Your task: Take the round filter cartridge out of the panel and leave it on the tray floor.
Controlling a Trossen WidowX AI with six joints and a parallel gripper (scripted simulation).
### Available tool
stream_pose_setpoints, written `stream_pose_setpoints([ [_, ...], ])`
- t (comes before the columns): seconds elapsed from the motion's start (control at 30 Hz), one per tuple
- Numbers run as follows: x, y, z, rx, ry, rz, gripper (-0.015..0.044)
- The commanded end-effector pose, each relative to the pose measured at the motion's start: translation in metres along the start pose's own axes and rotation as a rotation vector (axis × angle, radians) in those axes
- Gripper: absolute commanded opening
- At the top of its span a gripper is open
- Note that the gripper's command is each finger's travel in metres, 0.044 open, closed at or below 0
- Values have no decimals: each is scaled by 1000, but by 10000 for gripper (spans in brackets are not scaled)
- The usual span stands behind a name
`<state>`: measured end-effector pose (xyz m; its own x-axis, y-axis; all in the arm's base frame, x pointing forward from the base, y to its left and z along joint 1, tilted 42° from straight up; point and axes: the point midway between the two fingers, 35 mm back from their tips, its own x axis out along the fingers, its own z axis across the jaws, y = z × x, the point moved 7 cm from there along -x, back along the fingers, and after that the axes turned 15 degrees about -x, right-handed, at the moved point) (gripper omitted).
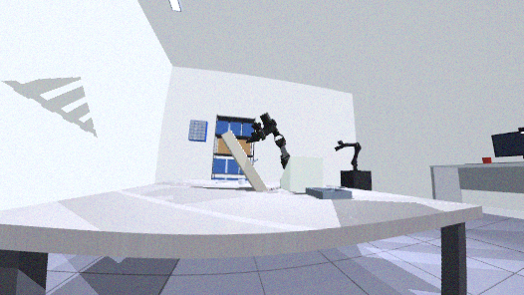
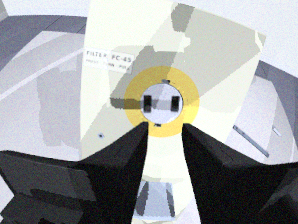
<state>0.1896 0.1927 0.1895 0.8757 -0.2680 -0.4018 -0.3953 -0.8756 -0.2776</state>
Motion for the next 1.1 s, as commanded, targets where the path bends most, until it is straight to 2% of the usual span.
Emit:
stream_pose_setpoints([
  [0.0,7,0,3,-11,-5,5,115],
  [0.8,46,1,1,-11,2,0,115],
  [1.07,48,2,2,-11,4,-1,115],
])
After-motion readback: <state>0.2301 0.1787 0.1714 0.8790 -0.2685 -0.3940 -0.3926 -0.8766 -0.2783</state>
